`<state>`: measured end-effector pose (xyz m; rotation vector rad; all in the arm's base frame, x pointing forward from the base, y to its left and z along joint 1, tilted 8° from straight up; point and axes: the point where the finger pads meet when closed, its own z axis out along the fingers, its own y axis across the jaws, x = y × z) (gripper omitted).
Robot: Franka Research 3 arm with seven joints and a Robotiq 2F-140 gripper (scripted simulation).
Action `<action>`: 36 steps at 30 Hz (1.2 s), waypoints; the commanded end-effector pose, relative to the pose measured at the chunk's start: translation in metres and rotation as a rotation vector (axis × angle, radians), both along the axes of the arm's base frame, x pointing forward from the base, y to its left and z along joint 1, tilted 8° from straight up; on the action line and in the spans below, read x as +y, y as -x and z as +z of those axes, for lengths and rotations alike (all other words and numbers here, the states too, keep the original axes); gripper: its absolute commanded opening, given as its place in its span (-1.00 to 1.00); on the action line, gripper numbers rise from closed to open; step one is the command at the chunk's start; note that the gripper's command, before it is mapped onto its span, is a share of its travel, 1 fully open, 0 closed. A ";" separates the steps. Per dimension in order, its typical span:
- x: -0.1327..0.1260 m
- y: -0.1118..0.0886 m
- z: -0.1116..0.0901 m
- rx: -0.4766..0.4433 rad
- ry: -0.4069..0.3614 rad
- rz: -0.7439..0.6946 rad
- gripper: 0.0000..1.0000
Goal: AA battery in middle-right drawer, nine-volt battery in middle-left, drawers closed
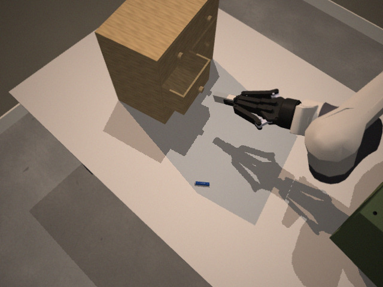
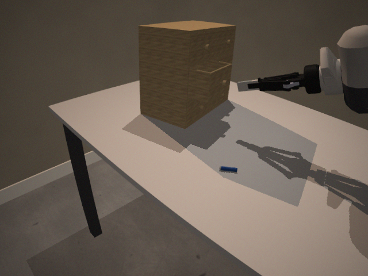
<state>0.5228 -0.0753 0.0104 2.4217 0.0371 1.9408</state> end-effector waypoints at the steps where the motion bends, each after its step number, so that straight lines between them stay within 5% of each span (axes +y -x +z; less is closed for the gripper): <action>1: -0.002 -0.001 0.000 0.000 0.003 -0.003 -1.00; 36: -0.002 -0.010 0.001 0.000 0.003 -0.003 -1.00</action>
